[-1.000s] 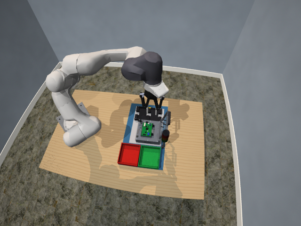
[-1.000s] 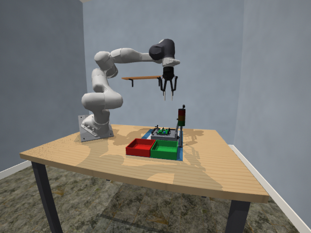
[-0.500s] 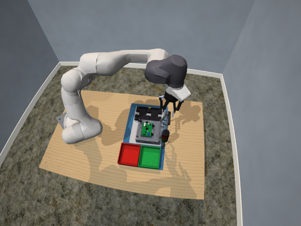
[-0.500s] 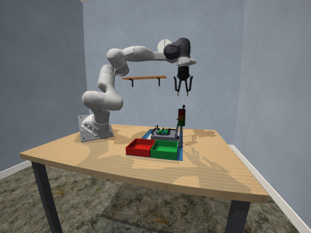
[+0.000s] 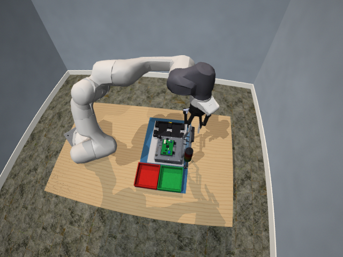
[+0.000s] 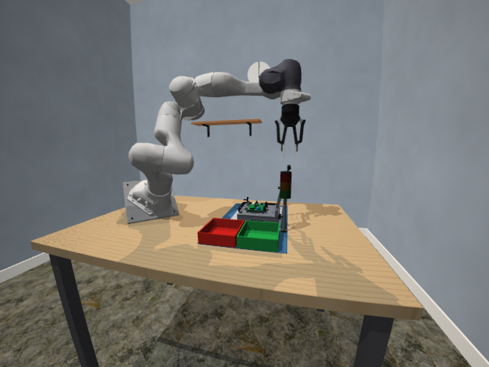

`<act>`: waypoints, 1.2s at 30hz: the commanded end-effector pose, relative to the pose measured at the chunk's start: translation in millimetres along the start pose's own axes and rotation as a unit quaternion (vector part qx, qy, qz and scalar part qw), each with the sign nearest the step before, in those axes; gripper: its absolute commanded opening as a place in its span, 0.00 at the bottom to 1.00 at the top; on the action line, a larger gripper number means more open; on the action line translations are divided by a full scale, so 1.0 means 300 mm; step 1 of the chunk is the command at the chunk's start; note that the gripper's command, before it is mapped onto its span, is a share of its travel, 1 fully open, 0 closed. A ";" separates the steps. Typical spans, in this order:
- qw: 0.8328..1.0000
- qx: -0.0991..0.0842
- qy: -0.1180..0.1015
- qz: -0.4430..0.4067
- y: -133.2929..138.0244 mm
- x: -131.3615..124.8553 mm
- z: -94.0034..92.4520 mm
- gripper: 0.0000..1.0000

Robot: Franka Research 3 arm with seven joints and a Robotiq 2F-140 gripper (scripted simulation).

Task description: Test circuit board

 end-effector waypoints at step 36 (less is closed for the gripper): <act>1.000 0.001 0.001 -0.001 -0.003 0.000 0.015 0.30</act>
Point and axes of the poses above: the point where the finger pads meet when closed, its own z axis out along the fingers, its own y axis across the jaws, x = y × z, the point moved 10 cm from there along -z, back along the fingers, and after that the axes turned 13 degrees about -z, right-handed, at the moved point
